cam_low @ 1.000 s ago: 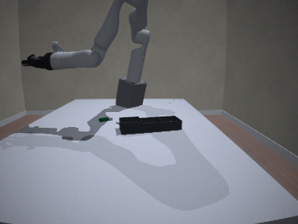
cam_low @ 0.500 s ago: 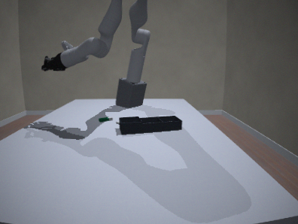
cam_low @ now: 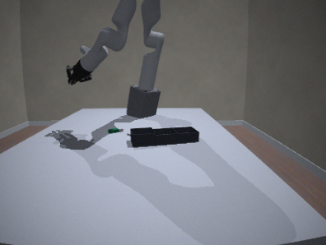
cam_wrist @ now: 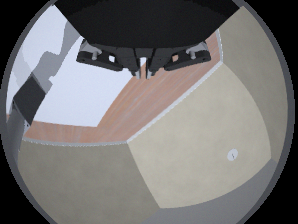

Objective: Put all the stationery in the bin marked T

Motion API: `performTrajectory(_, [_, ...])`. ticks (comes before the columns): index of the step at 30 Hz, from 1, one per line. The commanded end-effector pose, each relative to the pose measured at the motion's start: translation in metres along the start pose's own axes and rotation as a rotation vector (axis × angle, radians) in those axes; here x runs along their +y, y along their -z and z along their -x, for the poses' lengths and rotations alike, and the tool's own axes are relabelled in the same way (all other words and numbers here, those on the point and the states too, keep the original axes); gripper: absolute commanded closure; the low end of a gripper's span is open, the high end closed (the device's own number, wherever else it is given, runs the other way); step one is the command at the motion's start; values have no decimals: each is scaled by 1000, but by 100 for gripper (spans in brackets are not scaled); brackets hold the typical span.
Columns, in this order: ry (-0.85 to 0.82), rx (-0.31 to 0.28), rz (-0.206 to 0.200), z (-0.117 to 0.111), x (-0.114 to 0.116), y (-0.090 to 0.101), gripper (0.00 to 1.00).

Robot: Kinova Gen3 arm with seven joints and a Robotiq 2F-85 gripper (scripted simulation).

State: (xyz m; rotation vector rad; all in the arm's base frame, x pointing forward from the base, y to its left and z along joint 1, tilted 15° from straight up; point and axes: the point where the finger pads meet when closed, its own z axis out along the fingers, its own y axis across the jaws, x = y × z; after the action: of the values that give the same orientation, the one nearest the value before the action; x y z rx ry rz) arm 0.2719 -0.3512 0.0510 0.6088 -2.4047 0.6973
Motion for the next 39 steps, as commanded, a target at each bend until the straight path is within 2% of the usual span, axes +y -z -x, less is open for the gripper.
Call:
performTrajectory(1, [-39, -49, 58, -2, 12, 9, 91])
performTrajectory(2, [-39, -49, 58, 0, 19, 12, 91])
performTrajectory(4, [-65, -96, 120, 4, 34, 19, 91])
performTrajectory(5, [-65, -96, 121, 6, 41, 22, 91])
performTrajectory(6, [-82, -125, 157, 9, 48, 27, 91])
performTrajectory(7, [-92, -144, 180, 12, 55, 31, 91])
performTrajectory(8, [-92, -144, 180, 14, 62, 35, 91])
performTrajectory(9, [-109, -175, 216, 17, 68, 39, 91])
performTrajectory(11, [-109, -175, 216, 17, 68, 39, 91])
performTrajectory(14, [-147, -245, 291, 25, 86, 54, 91])
performTrajectory(16, [-147, -245, 291, 31, 98, 64, 91])
performTrajectory(18, [-175, -296, 343, 37, 109, 75, 91])
performTrajectory(19, [-175, -296, 343, 40, 115, 81, 91])
performTrajectory(20, [-194, -330, 374, 43, 119, 87, 91])
performTrajectory(21, [-204, -348, 391, 45, 124, 93, 91])
performTrajectory(22, [-204, -348, 391, 48, 129, 99, 91])
performTrajectory(24, [-234, -400, 436, 54, 137, 112, 91])
performTrajectory(25, [-234, -400, 436, 56, 140, 117, 91])
performTrajectory(26, [-254, -436, 465, 59, 144, 123, 91])
performTrajectory(28, [-254, -436, 465, 59, 144, 123, 91])
performTrajectory(30, [-296, -504, 518, 64, 151, 138, 91])
performTrajectory(32, [-296, -504, 518, 70, 158, 152, 91])
performTrajectory(33, [-319, -540, 544, 72, 161, 159, 91])
performTrajectory(35, [-329, -555, 555, 77, 166, 173, 91])
performTrajectory(37, [-363, -606, 588, 82, 171, 188, 91])
performTrajectory(38, [-363, -606, 588, 83, 172, 192, 91])
performTrajectory(39, [-388, -642, 611, 85, 174, 199, 91])
